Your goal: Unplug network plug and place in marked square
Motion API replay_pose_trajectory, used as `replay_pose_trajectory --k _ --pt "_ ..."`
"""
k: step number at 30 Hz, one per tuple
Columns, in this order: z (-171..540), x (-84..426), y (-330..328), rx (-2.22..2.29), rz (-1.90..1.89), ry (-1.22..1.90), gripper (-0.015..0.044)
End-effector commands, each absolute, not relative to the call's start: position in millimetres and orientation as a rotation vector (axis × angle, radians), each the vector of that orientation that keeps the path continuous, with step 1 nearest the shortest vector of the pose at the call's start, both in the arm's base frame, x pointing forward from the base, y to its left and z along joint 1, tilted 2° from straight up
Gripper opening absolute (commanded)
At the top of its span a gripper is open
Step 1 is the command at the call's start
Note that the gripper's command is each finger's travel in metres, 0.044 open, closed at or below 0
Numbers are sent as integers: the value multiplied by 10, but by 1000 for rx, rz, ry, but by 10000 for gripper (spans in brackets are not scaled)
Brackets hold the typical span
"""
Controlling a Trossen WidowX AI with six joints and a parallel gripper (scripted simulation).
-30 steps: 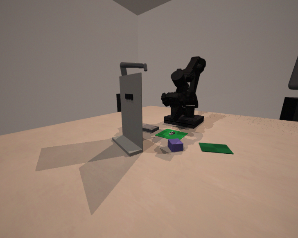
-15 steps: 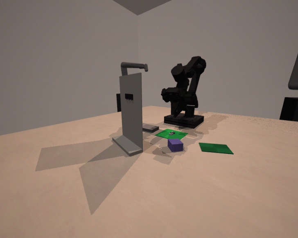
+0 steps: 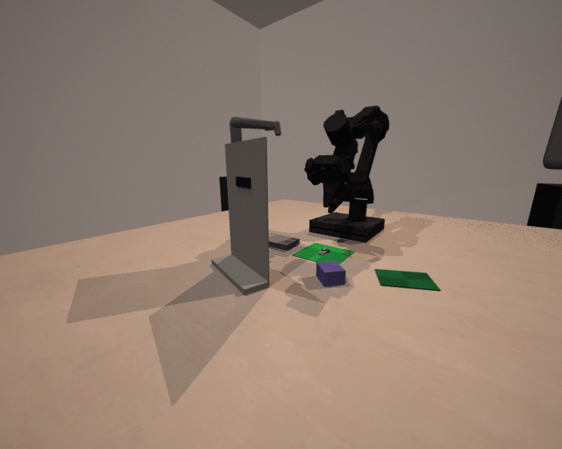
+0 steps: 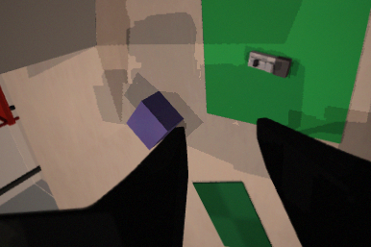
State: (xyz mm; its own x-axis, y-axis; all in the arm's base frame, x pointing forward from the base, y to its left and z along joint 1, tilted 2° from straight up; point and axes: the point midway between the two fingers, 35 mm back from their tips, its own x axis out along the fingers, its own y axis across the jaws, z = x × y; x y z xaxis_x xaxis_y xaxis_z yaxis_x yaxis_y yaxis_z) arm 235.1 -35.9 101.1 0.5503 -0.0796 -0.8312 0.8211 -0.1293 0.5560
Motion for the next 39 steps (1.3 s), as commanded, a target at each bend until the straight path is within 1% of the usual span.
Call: replay_pose_trajectory --k 1,6,39 --pt "1125 2352 -358 1508 -867 656 156" --pt "1091 2342 -358 1508 -879 663 156" --pt "2088 2361 -364 1508 -868 656 156"
